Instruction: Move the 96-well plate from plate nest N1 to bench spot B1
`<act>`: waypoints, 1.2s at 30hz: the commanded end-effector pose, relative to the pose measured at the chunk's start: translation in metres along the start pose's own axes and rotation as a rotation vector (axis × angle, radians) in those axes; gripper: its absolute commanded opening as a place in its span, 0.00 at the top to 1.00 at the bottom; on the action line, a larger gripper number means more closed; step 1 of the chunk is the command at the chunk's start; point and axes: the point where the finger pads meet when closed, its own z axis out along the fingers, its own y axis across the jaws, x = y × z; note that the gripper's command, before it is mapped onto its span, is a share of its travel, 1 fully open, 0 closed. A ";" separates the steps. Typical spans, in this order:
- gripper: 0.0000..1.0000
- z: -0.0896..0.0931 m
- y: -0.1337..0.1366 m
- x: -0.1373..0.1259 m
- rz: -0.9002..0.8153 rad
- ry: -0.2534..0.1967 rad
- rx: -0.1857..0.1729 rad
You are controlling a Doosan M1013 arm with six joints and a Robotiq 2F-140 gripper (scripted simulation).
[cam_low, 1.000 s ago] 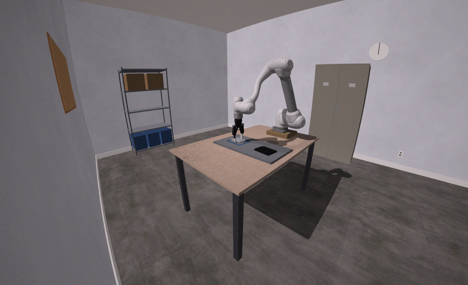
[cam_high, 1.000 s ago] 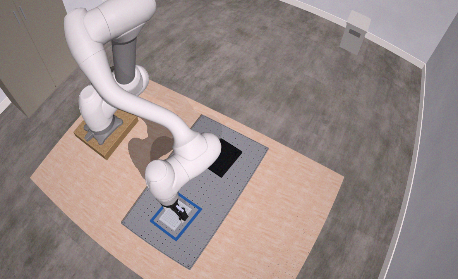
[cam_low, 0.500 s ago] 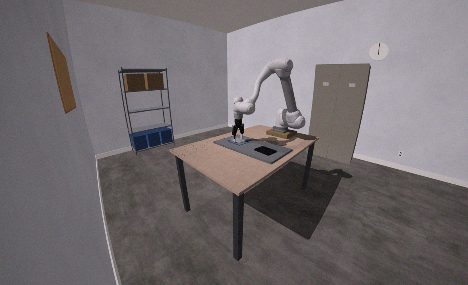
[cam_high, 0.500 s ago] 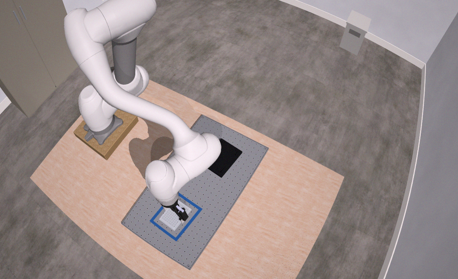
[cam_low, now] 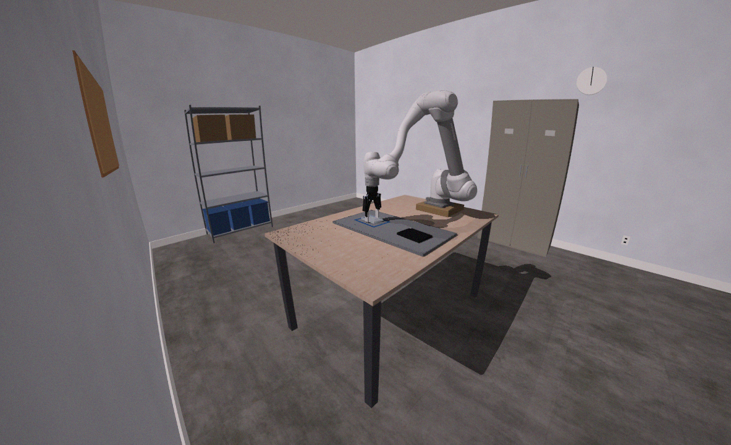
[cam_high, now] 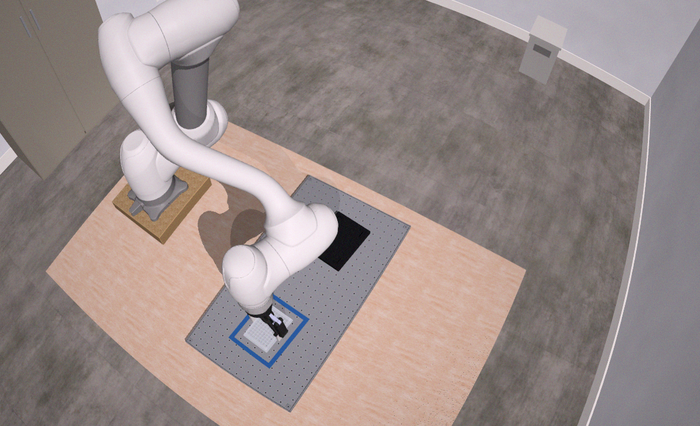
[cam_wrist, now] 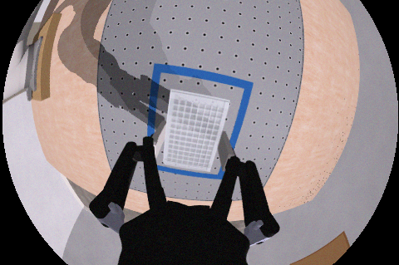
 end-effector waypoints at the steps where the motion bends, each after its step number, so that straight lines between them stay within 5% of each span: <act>1: 1.00 0.000 0.000 0.000 0.000 0.000 0.000; 33: 1.00 0.005 0.000 0.000 0.000 0.000 0.000; 34: 0.00 0.005 0.000 0.000 0.000 0.000 0.000; 36: 0.00 0.005 0.000 0.000 0.000 0.000 0.000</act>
